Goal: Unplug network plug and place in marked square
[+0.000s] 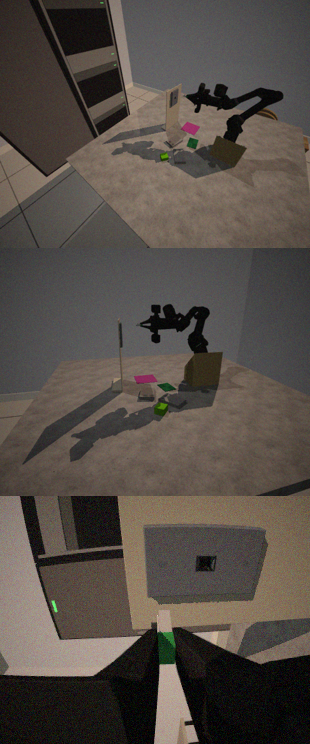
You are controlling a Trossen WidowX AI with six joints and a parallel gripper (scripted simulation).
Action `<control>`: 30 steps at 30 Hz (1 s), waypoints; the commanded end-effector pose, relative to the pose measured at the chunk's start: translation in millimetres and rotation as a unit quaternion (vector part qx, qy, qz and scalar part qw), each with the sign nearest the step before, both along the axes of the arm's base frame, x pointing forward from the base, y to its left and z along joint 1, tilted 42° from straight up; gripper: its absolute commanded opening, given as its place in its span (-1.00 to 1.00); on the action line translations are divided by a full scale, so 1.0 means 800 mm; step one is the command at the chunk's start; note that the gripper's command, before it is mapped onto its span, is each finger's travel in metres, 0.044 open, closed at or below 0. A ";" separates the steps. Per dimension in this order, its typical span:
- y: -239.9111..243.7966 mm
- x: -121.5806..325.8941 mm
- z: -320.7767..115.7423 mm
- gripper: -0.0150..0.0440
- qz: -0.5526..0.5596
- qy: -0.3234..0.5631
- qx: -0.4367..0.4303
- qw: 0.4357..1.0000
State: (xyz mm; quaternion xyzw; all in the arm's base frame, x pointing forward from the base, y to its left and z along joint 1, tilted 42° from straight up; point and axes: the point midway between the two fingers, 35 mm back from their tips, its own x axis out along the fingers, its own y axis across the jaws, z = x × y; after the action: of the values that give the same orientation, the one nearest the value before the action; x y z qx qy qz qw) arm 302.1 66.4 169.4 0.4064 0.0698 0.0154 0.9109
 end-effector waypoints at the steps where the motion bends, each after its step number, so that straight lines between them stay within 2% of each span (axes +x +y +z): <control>1: 0.002 -0.004 0.011 -0.49 -0.002 -0.006 0.005 1.000; 15: -0.065 0.013 -0.036 -0.49 -0.139 0.062 0.031 0.988; 30: -0.155 0.006 -0.094 -0.49 -0.318 0.127 0.055 0.938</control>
State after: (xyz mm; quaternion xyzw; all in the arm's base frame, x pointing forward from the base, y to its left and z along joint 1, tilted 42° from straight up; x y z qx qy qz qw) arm 308.7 -45.7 103.0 0.4550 0.0544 -0.2903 0.8401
